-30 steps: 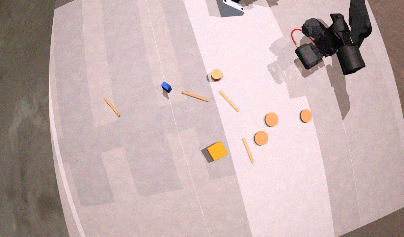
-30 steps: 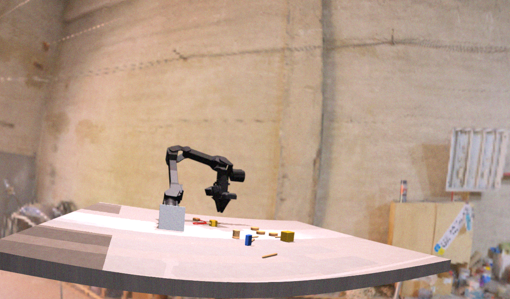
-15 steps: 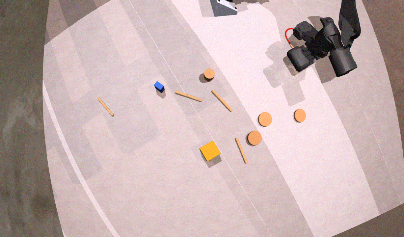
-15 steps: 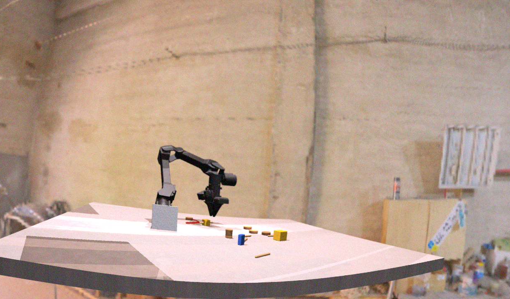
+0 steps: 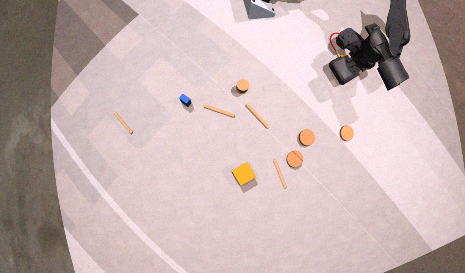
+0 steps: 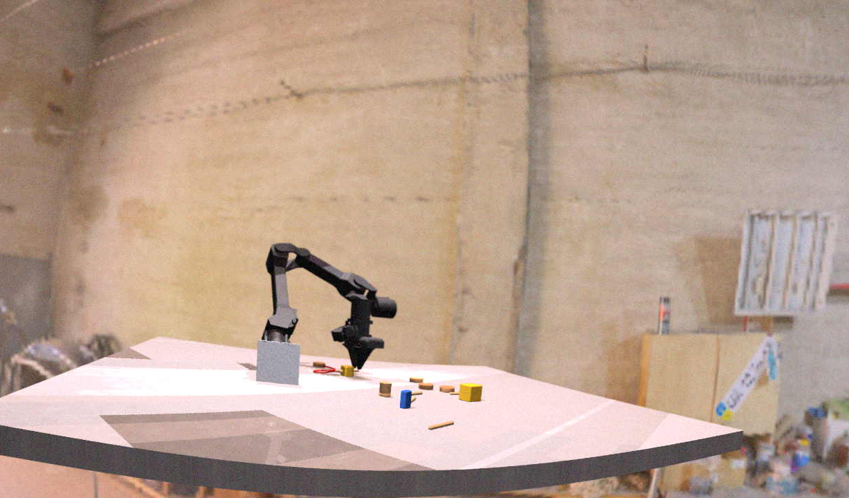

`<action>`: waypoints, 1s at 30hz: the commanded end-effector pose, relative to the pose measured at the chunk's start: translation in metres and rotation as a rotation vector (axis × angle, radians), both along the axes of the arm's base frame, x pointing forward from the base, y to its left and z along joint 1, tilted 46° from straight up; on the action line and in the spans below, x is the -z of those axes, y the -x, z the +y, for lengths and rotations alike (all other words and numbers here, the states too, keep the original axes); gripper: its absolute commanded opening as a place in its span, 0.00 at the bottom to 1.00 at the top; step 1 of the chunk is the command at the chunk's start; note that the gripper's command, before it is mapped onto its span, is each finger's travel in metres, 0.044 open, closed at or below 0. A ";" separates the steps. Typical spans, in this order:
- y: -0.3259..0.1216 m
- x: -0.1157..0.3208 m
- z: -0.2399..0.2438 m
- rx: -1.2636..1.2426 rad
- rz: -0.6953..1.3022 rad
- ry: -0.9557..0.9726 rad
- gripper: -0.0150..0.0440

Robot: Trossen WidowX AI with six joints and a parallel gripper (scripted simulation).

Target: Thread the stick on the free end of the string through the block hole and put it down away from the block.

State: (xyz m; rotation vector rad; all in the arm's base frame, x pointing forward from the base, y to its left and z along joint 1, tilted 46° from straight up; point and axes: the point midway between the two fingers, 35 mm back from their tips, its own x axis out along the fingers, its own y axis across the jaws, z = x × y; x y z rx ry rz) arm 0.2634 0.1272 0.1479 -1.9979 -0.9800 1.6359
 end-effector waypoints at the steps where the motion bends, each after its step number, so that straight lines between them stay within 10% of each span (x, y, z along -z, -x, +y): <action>1: 0.001 0.006 0.005 0.002 0.005 0.002 0.46; 30: 0.001 0.010 0.009 -0.006 0.054 0.004 0.25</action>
